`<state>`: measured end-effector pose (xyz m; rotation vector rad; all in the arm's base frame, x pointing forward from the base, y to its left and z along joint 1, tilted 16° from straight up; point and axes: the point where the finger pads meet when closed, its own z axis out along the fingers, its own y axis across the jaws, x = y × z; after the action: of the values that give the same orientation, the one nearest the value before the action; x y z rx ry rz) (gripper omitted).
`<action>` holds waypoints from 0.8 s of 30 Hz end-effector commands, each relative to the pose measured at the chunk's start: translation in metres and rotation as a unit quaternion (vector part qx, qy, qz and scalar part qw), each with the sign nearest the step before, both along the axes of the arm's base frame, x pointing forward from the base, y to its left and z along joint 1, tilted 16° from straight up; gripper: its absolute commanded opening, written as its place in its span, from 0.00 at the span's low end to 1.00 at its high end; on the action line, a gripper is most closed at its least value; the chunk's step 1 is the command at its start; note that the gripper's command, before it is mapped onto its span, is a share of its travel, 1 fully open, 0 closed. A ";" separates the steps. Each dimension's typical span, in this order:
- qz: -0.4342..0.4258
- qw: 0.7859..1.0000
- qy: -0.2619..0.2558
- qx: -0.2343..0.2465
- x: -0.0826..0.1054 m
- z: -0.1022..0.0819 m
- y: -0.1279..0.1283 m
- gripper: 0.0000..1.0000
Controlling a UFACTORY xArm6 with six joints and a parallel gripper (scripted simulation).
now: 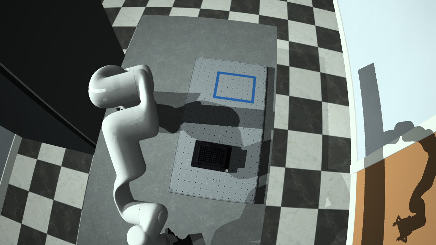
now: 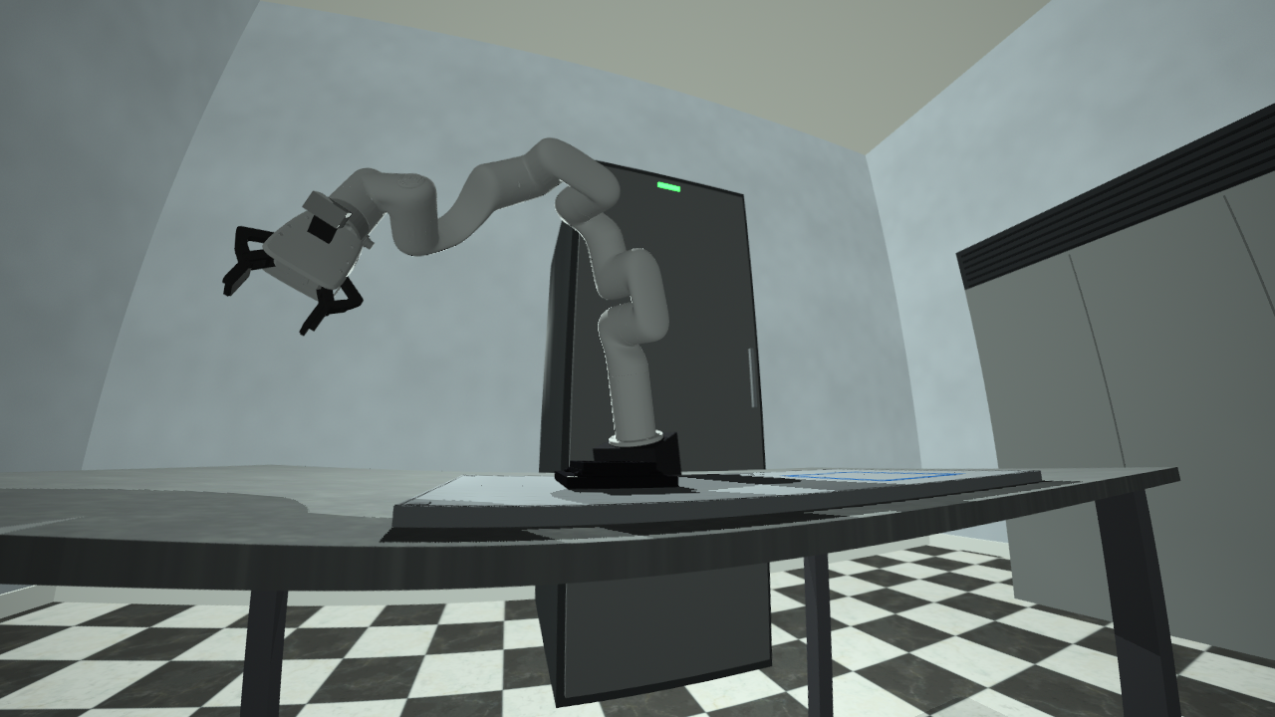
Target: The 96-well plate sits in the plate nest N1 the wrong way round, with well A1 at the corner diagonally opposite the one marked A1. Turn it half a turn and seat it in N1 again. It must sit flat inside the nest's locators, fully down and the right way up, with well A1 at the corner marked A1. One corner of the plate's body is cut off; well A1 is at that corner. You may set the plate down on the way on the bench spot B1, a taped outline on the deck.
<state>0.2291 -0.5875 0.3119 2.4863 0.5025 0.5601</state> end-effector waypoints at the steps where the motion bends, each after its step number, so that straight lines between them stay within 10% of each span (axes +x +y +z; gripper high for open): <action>1: 0.035 0.999 0.022 -0.013 0.012 -0.004 0.013 1.00; 24: 0.223 0.964 0.132 -0.065 0.062 -0.034 0.078 1.00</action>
<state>0.2855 -0.5171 0.2794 2.3713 1.0981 0.3731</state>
